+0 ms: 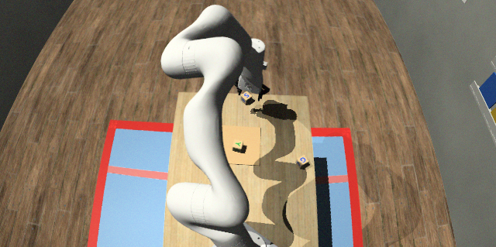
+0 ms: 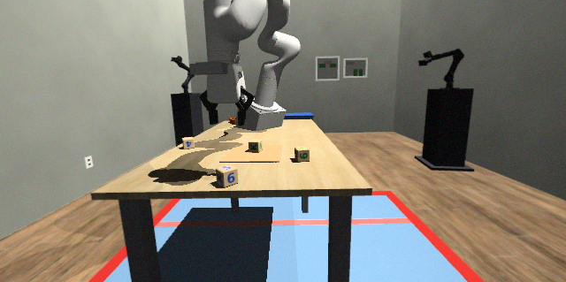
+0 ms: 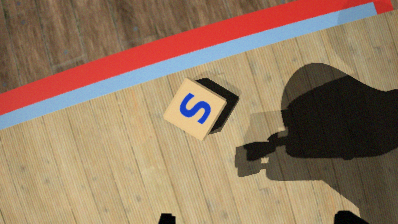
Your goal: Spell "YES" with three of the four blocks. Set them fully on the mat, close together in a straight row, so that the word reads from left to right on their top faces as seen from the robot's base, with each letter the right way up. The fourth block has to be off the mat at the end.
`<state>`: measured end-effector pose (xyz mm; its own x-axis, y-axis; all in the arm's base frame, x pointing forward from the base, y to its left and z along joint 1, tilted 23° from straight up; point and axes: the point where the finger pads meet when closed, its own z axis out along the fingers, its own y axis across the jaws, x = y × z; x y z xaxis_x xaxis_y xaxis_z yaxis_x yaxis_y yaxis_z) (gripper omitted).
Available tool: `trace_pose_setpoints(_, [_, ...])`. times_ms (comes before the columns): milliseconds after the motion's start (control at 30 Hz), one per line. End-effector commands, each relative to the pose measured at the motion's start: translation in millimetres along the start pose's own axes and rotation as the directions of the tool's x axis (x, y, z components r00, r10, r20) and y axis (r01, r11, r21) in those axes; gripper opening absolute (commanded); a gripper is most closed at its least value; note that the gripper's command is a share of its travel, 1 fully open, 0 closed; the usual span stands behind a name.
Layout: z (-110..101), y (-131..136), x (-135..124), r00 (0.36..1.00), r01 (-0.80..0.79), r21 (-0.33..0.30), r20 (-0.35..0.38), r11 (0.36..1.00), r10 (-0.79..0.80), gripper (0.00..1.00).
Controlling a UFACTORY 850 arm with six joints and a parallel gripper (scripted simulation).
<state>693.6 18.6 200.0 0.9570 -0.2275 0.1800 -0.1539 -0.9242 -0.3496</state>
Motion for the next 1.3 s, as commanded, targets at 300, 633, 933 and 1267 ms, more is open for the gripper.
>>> trace_pose_setpoints(300, [-1.0,-0.3,1.0,1.000,0.000,0.000,-0.002,1.000,0.000,1.00])
trace_pose_setpoints(633, [-1.0,-0.3,1.0,1.000,0.000,0.000,-0.002,1.000,0.000,1.00])
trace_pose_setpoints(933, [-1.0,-0.3,1.0,1.000,0.000,0.000,-0.002,1.000,0.000,1.00])
trace_pose_setpoints(1267, [0.1,20.4,-3.9,1.000,0.002,0.000,0.000,1.000,-0.002,1.00])
